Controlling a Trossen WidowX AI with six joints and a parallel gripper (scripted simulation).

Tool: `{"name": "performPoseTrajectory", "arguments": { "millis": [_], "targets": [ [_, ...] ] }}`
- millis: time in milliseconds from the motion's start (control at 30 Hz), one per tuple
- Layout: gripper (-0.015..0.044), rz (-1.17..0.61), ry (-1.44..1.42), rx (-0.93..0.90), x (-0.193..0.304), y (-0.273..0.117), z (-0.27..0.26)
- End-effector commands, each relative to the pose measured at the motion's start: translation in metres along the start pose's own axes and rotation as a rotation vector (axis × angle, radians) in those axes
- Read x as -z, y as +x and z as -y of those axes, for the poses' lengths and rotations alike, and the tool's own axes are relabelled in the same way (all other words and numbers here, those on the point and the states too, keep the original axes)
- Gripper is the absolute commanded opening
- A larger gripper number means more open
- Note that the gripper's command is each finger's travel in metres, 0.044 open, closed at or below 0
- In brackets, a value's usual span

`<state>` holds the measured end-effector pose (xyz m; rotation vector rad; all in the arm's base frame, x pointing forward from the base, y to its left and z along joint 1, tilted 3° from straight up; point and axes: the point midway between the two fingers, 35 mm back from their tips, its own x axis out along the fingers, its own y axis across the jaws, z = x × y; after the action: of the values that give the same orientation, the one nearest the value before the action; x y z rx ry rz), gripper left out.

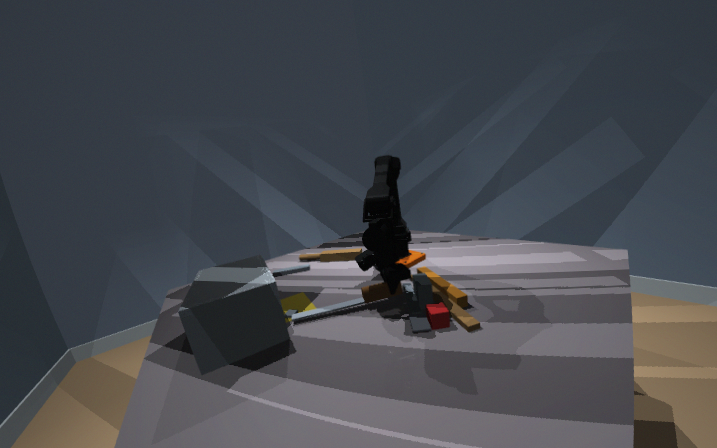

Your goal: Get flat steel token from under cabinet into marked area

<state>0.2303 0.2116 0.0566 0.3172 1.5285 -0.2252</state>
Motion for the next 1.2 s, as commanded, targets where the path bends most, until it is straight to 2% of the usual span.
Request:
{"name": "performPoseTrajectory", "arguments": {
  "millis": [0, 133, 367, 400, 533, 633, 1167],
  "targets": [
    [0.0000, 0.010, 0.008, -0.005, -0.002, 0.003, -0.001],
    [0.0000, 0.010, 0.008, -0.005, -0.002, 0.005, -0.001],
    [0.0184, -0.007, 0.003, -0.001, 0.001, 0.005, 0.000],
    [0.0200, -0.008, 0.003, -0.001, 0.001, 0.005, 0.000],
    [0.0200, -0.009, 0.003, -0.002, 0.001, 0.005, 0.000],
    [0.0270, 0.007, 0.003, -0.005, 0.001, 0.005, 0.000],
    [0.0270, 0.010, 0.000, -0.005, 0.000, 0.020, 0.000]
  ]
}}
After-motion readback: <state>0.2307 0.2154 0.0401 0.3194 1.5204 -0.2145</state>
